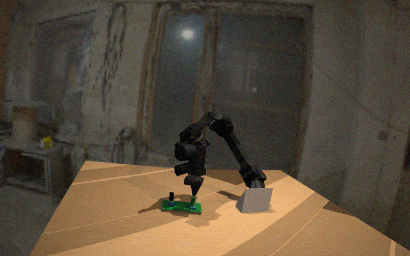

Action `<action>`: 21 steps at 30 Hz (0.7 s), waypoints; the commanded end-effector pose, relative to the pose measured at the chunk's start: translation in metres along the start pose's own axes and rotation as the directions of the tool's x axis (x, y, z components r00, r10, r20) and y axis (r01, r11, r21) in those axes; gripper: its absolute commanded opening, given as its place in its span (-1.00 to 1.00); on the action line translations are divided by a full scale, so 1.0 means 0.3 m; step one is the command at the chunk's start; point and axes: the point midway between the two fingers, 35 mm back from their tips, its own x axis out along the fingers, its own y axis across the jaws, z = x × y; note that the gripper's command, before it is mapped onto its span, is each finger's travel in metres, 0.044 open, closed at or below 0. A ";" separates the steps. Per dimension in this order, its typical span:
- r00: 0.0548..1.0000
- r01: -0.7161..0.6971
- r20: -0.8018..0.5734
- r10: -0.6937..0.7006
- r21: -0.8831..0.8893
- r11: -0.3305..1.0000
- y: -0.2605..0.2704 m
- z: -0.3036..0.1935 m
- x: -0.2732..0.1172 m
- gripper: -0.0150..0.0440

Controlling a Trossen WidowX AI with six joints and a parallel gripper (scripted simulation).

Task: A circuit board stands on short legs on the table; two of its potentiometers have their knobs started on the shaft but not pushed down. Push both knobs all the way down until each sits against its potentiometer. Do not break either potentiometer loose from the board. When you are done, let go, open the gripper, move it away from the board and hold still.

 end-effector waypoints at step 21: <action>1.000 0.002 0.003 -0.002 -0.005 1.000 0.000 0.000 0.019 -0.49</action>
